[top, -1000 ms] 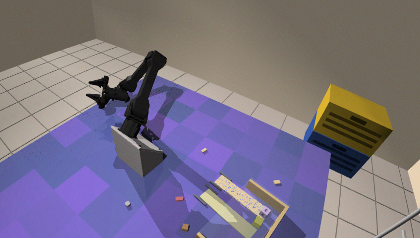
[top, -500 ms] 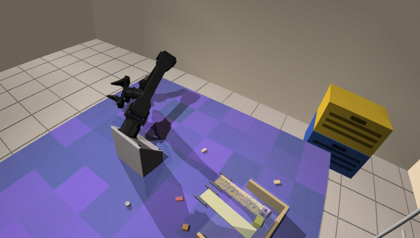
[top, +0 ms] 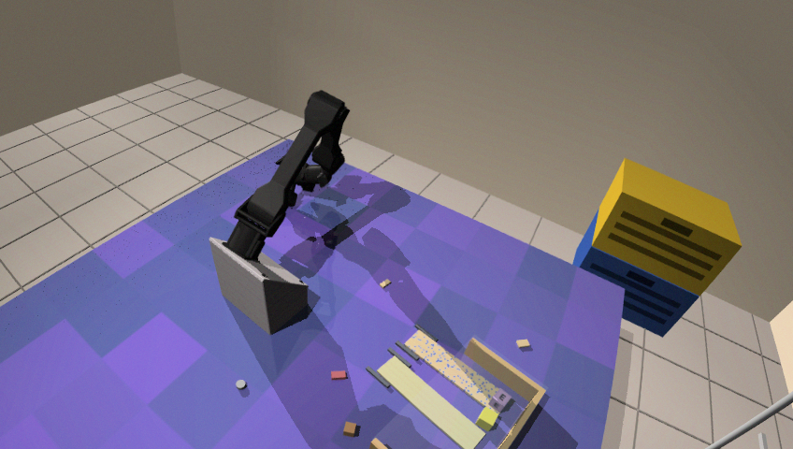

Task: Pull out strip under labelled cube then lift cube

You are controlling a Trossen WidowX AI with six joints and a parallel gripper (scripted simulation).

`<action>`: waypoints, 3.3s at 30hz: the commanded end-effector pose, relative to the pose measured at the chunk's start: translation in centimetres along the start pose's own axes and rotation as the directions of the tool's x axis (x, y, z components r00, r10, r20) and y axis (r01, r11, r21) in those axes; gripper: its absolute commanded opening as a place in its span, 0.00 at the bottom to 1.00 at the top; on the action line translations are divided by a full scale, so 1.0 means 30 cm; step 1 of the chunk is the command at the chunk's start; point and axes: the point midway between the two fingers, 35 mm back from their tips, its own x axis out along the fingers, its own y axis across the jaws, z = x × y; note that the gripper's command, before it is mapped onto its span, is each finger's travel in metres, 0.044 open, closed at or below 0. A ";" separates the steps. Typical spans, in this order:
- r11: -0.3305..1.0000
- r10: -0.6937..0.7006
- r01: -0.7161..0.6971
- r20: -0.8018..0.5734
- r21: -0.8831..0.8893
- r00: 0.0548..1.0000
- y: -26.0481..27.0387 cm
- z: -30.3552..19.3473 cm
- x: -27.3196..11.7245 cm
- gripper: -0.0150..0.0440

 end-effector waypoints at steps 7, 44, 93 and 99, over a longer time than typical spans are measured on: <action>0.971 0.006 0.095 0.421 -0.220 0.907 0.013 0.216 -0.403 0.93; 0.874 -0.418 0.202 0.896 0.442 -0.151 -0.902 -0.177 -1.680 0.93; 0.729 -0.658 -0.232 0.753 0.644 0.019 -1.235 -0.473 -1.922 0.25; 0.694 -0.631 -0.266 0.743 0.669 0.221 -1.202 -0.345 -1.915 0.25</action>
